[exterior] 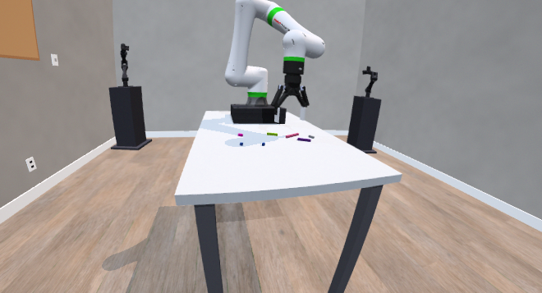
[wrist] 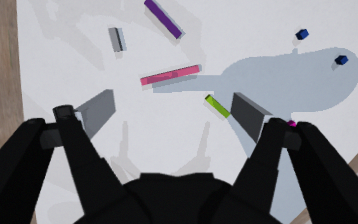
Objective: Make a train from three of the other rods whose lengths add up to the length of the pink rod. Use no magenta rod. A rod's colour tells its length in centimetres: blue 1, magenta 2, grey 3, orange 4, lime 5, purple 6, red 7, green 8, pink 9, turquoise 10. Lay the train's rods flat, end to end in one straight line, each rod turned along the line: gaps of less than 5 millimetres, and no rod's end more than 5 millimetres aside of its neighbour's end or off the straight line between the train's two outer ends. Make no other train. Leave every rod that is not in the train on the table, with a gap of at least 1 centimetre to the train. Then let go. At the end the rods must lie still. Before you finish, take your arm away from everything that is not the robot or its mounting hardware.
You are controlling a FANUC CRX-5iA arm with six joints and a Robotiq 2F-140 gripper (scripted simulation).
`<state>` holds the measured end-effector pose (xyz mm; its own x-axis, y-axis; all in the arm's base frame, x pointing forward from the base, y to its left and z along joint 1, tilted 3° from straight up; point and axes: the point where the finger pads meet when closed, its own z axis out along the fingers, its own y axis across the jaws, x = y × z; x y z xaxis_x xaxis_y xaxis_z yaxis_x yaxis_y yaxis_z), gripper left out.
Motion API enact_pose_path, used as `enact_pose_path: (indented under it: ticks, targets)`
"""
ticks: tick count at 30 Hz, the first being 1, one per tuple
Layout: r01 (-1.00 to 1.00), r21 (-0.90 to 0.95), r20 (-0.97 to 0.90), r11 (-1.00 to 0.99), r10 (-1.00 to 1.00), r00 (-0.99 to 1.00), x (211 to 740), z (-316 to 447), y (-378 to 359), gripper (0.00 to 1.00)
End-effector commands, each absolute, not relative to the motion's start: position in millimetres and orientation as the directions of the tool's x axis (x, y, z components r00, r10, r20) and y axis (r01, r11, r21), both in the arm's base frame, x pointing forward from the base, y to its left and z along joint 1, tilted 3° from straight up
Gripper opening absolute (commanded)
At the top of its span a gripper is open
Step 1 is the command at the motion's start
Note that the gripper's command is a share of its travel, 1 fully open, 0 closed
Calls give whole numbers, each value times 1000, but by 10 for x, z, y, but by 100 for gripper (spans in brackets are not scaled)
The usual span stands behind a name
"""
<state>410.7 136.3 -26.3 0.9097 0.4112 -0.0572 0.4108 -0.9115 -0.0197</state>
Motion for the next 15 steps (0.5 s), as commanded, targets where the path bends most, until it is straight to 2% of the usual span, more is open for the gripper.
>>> enact_pose_path:
  ticks: [1, 6, 15]
  targets:
    - [255, 5, -56, -967, 254, 966, 4091, -261, 1445, 100]
    - [154, 10, -55, -988, 153, 987, 4077, -262, 1496, 100]
    - [143, 11, -55, -990, 143, 988, 4076, -262, 1501, 100]
